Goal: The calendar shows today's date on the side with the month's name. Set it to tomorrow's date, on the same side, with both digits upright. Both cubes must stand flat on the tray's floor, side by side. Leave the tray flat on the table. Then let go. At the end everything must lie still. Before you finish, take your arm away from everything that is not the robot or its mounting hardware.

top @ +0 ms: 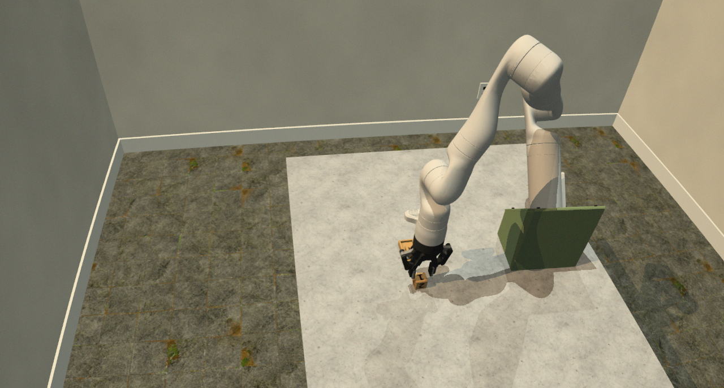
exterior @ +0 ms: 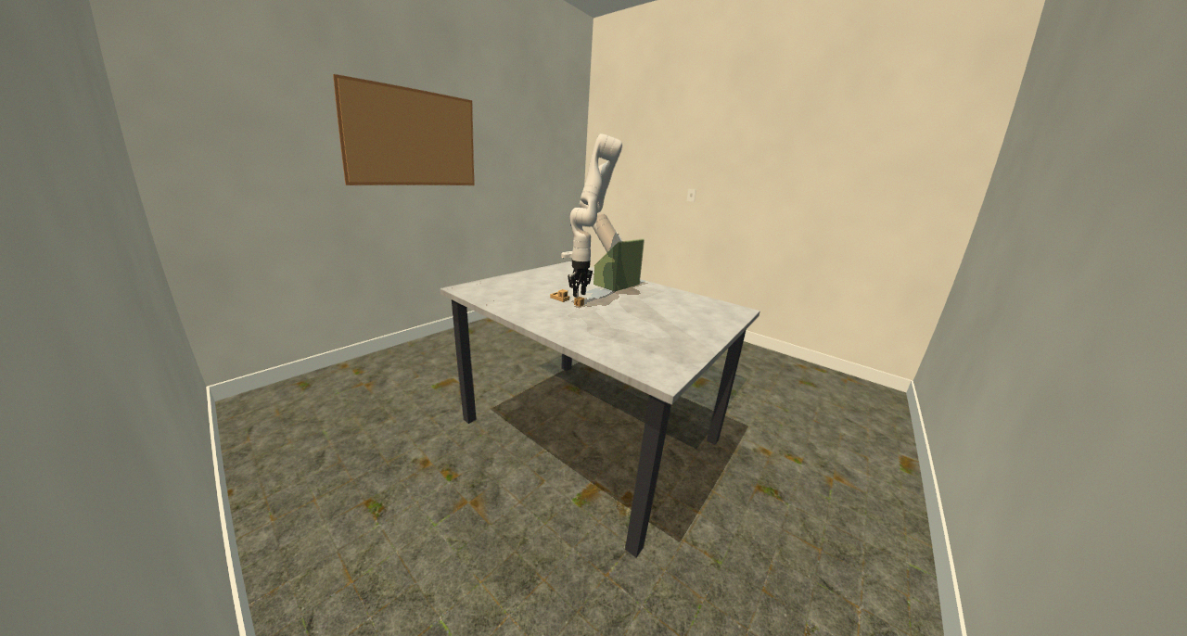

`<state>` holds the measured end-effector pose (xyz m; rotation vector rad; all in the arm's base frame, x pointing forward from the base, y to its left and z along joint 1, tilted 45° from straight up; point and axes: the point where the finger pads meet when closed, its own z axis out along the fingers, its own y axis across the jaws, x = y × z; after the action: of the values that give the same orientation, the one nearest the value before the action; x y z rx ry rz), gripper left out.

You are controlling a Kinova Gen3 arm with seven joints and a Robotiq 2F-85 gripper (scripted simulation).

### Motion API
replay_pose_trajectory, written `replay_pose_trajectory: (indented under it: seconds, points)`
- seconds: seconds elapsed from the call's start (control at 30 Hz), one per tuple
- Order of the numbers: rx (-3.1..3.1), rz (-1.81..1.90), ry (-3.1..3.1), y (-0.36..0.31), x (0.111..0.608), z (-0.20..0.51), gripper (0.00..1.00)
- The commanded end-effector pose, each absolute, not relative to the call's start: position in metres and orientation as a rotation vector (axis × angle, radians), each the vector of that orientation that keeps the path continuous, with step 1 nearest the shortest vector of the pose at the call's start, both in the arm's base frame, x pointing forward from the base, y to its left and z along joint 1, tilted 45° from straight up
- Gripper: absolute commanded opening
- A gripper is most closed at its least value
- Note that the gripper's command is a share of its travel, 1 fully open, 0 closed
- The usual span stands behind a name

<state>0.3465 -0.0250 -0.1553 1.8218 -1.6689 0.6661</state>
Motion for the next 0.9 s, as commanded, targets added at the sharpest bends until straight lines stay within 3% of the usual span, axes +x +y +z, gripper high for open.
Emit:
replay_pose_trajectory:
  seconds: [0.0,0.87]
  points:
    - [1.823,0.667,-1.669,-0.024,0.347,-0.155,0.48]
    - [1.823,0.667,-1.669,-0.045,0.346,-0.176,0.48]
